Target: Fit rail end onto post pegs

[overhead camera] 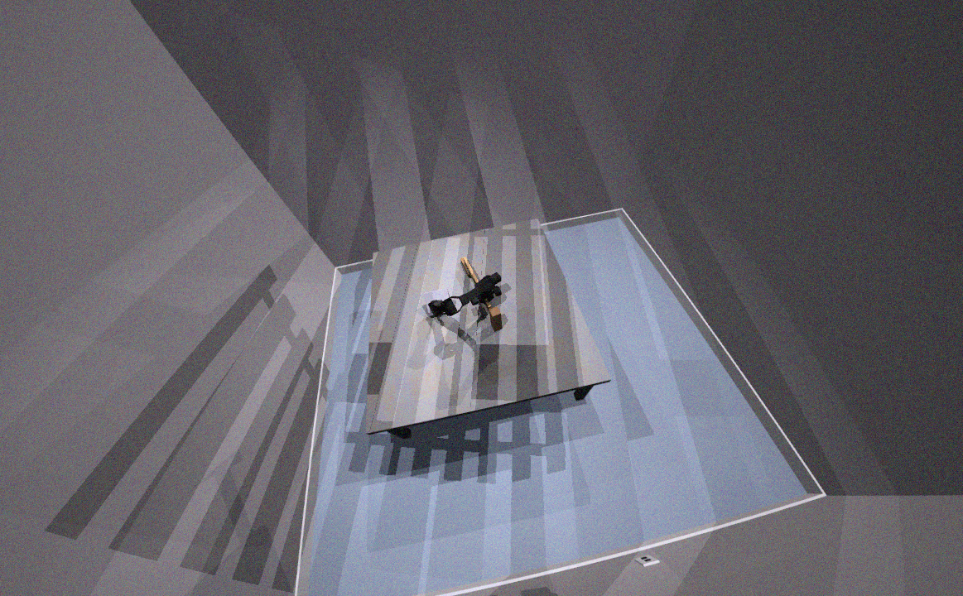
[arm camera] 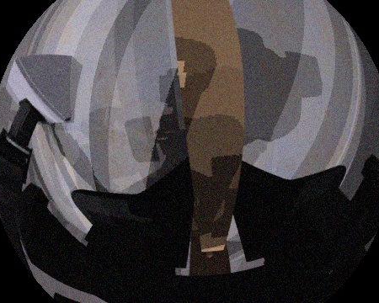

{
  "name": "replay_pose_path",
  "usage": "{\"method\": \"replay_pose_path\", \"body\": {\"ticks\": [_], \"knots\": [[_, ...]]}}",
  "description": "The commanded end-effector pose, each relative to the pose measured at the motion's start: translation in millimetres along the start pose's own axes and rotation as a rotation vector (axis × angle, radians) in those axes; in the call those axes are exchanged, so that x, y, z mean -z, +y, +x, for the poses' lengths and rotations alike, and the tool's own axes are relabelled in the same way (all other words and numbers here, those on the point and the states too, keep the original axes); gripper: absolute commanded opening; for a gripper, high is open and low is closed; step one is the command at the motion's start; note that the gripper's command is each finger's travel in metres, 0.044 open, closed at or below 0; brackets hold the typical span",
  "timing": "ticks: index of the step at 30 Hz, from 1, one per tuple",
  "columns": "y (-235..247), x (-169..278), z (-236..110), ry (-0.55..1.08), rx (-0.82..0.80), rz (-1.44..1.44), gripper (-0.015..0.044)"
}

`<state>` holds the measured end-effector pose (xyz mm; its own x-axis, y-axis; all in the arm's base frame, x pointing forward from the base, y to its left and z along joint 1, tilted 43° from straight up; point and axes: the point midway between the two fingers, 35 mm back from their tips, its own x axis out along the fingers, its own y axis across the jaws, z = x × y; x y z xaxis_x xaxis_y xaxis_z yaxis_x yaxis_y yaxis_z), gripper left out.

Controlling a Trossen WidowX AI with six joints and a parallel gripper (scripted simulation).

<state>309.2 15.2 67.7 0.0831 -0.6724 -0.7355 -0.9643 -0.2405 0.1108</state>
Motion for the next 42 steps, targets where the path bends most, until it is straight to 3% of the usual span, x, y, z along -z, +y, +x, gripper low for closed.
{"method": "replay_pose_path", "body": {"ticks": [1,42], "knots": [[-0.6,-1.4,0.1,-0.006,0.005,0.0,0.0],[0.7,1.3,-0.1,-0.005,0.005,0.0,0.0]]}}
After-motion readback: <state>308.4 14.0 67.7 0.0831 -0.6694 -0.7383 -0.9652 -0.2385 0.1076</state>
